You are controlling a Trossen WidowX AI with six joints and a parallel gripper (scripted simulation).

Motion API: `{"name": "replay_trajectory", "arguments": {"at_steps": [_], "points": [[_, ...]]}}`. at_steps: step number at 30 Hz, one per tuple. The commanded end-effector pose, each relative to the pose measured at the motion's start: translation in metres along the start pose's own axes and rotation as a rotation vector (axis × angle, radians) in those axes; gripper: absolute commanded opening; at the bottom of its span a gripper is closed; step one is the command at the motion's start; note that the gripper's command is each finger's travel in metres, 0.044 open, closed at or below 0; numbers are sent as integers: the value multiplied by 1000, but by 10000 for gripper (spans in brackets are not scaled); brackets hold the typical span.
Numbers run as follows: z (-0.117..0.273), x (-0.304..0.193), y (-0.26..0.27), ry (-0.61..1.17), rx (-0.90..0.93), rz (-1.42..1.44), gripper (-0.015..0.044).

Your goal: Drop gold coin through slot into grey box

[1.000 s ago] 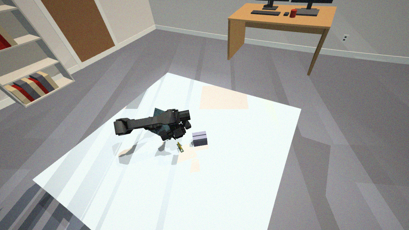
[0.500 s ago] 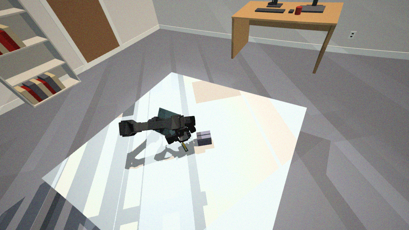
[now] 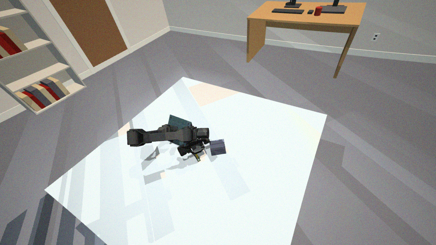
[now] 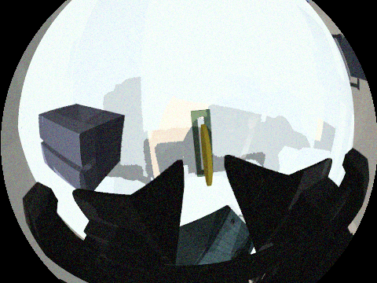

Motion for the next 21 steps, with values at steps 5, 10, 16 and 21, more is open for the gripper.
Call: {"name": "replay_trajectory", "arguments": {"at_steps": [5, 10, 16, 21], "points": [[-13, -2, -1, -1, -6, 10, 161], [-21, -2, -2, -1, -7, 9, 161], [-30, -2, -3, -2, -10, 9, 161], [-36, -3, -3, -2, -12, 9, 161]]}}
Point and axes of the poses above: the point midway between the two fingers, 35 mm back from their tips, its own z axis back along the fingers, its own y axis across the jaws, x = y × z, the point moved 1 cm from there along z, back along the fingers, and after that the axes turned 10 degrees about z, right-handed, at the moved point
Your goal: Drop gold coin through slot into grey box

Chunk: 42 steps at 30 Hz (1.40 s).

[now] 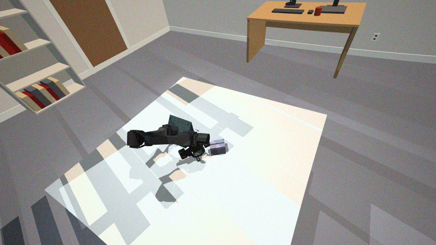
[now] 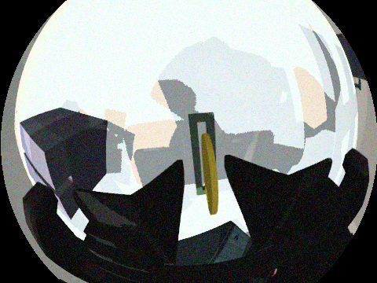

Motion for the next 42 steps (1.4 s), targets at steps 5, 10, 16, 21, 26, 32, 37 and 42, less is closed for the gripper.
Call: {"name": "replay_trajectory", "arguments": {"at_steps": [5, 10, 16, 21, 26, 32, 37, 42], "points": [[-3, -2, -1, -1, -5, 10, 29], [-3, -2, -1, -1, -5, 10, 0], [-3, -2, -1, -1, -5, 10, 0], [7, 0, 1, 0, 0, 11, 0], [19, 1, 3, 1, 4, 11, 0], [33, 2, 4, 2, 7, 12, 0], [46, 2, 4, 2, 8, 13, 0], [58, 1, 4, 3, 7, 13, 0]]}}
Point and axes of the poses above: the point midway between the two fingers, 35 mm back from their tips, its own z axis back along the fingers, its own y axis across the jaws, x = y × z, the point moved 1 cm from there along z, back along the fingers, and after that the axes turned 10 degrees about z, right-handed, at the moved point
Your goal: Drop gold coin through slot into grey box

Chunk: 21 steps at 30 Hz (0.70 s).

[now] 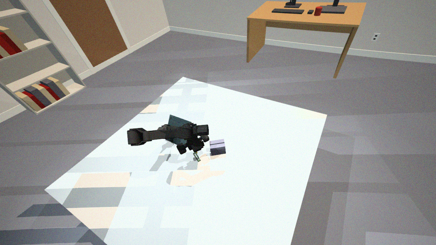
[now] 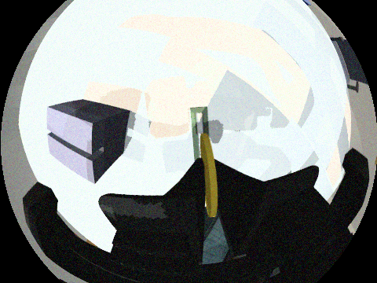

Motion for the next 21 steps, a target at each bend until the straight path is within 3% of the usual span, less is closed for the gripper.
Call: {"name": "replay_trajectory", "arguments": {"at_steps": [1, 16, 21], "points": [[11, 2, 1, -4, 7, -10, 0], [43, -1, -2, -5, -2, -5, 0], [43, -2, -3, -5, -3, 144, 0]]}}
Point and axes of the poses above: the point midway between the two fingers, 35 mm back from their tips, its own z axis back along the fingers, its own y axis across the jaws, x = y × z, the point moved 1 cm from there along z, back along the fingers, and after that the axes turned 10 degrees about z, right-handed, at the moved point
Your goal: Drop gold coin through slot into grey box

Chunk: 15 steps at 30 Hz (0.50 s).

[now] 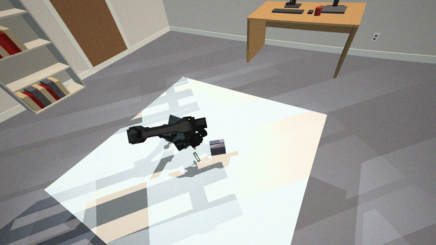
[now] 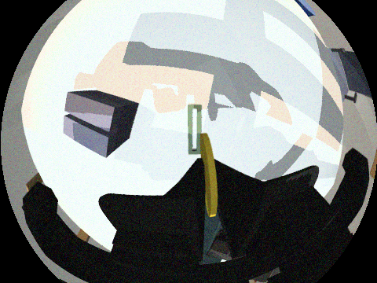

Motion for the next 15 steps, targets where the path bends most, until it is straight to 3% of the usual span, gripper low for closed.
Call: {"name": "replay_trajectory", "arguments": {"at_steps": [1, 15], "points": [[3, 1, 0, -3, 7, 104, 0], [3, -2, -4, -4, 6, 587, 0]]}}
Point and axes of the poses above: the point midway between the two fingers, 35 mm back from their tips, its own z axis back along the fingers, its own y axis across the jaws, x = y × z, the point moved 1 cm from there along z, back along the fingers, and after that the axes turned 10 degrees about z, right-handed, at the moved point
